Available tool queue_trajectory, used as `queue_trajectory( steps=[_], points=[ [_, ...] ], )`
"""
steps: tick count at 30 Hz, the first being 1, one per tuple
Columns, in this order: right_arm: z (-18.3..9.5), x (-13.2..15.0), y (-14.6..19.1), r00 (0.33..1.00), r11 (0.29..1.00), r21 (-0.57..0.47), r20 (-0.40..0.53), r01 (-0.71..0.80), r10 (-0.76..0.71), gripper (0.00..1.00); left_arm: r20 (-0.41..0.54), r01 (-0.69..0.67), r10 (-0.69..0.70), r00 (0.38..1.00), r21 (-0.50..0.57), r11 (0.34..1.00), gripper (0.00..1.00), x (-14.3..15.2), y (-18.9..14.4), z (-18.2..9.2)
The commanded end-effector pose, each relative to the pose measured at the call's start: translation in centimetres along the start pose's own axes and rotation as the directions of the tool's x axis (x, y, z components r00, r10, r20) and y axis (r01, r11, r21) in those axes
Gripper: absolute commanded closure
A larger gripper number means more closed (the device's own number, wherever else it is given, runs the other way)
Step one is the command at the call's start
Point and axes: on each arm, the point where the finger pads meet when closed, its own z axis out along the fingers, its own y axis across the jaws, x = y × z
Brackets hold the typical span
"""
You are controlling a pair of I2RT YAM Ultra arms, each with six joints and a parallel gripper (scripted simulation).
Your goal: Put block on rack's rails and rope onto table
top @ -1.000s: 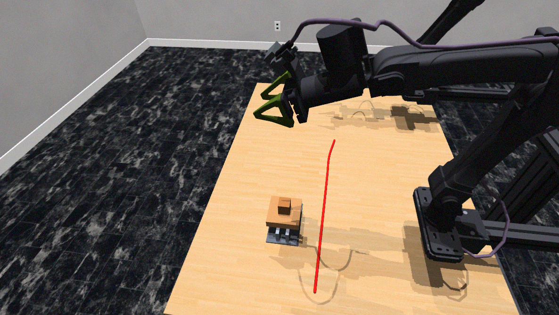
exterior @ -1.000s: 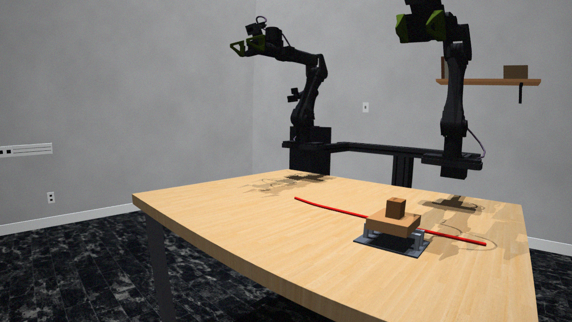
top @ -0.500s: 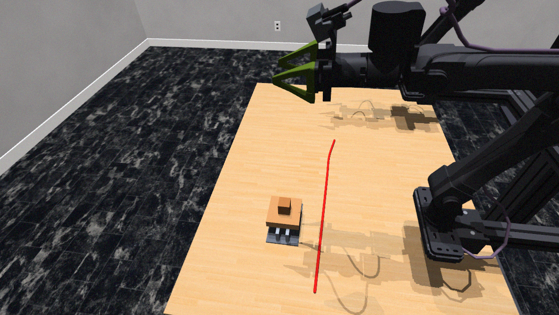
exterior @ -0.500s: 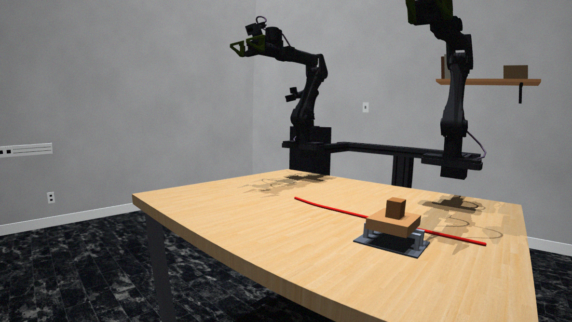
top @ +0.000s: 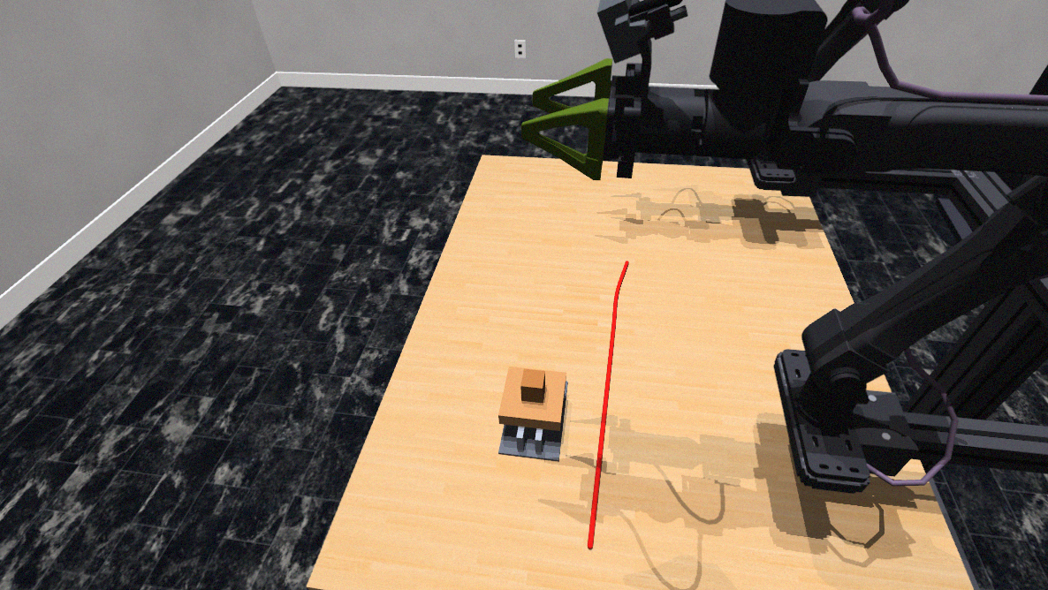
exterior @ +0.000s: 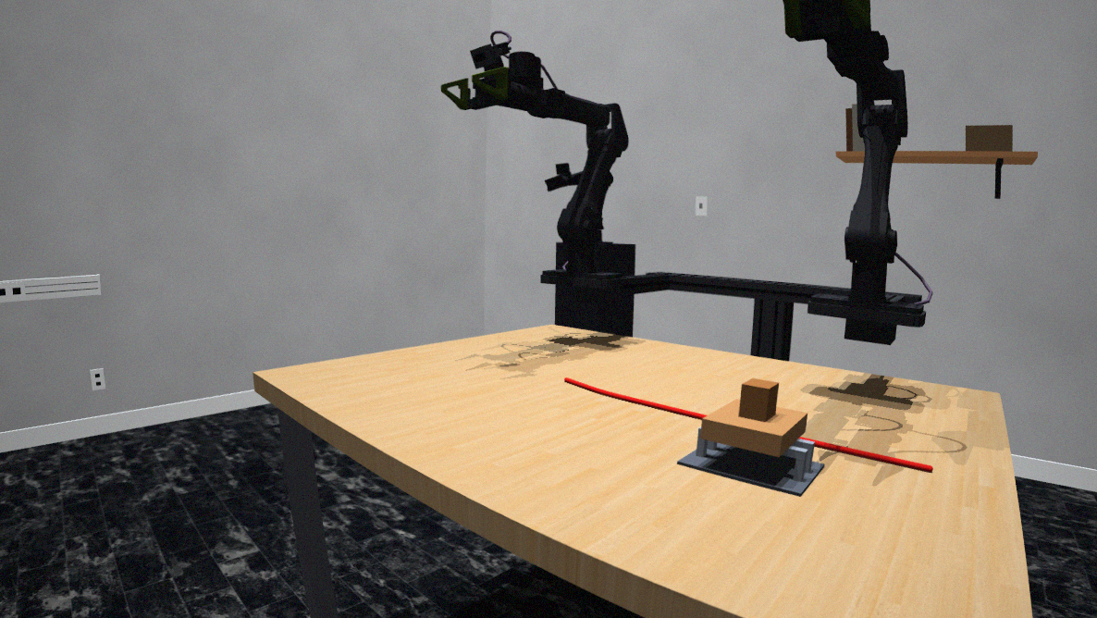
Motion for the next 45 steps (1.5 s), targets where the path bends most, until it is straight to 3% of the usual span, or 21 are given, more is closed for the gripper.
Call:
queue_trajectory(
  steps=[1, 13, 45],
  points=[
    [-0.9, -1.7, -0.2, 0.999, 1.000, 0.009, 0.049, 0.005, -0.005, 0.00, 0.020, 0.008, -0.009, 1.000, 0.005, 1.000, 0.32, -1.4, -0.4, -0.1],
    [-0.9, -1.6, -0.3, 0.999, 1.000, 0.010, 0.045, 0.005, -0.005, 0.00, 0.031, 0.007, -0.008, 0.999, 0.005, 1.000, 0.32, -2.0, -0.4, -0.3],
    [-0.9, -0.9, 0.2, 1.000, 1.000, -0.008, 0.029, 0.005, -0.004, 0.00, 0.002, 0.005, -0.005, 1.000, 0.003, 1.000, 0.32, -0.4, -0.2, 0.3]
  ],
)
